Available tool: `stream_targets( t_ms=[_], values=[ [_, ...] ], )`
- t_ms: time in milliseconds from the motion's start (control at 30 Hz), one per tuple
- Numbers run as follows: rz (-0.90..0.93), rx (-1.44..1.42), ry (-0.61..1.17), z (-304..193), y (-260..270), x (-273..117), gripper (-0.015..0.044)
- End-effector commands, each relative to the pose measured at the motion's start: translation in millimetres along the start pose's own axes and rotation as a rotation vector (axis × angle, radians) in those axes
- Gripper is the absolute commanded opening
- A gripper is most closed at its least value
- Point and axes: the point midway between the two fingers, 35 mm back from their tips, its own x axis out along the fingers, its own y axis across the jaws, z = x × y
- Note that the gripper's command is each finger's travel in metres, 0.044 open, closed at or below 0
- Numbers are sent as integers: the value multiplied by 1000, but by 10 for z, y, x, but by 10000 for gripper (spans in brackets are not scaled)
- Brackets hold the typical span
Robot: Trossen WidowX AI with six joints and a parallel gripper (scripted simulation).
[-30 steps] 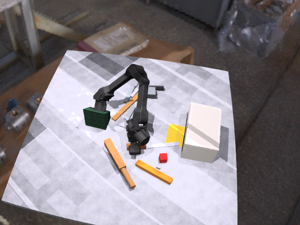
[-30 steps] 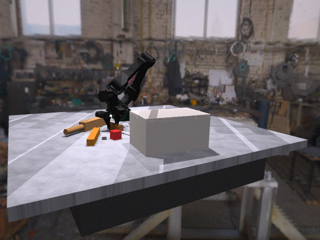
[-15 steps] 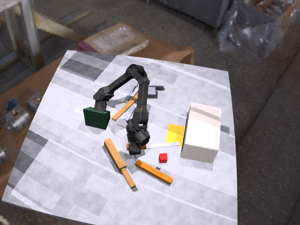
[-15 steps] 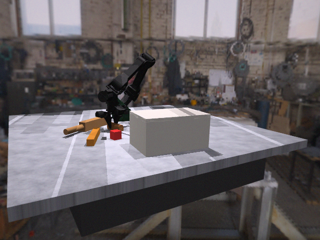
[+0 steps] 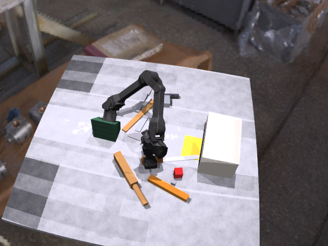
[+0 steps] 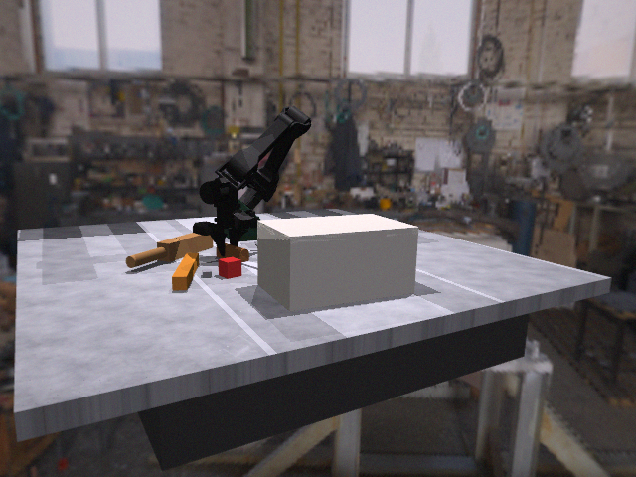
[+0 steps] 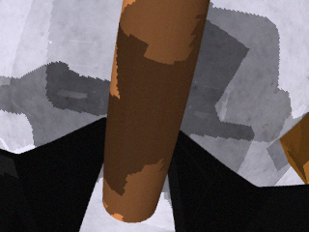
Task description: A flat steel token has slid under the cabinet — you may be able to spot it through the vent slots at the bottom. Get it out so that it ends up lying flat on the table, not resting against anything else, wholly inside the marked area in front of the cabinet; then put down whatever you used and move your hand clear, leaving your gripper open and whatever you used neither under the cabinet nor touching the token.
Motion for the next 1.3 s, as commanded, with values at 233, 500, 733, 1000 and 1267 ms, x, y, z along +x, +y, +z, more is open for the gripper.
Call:
stream_targets(
  t_ms=[233,500,733,1000,1267],
  values=[
    [-3,-6,1,239,-3,-1,0],
    [-3,-6,1,374,-1,-1,0],
    [-3,-6,0,486,1,-1,0],
    [-2,-7,0,608,3,-2,0],
    [-2,-7,-1,726,4,-2,0]
  ],
)
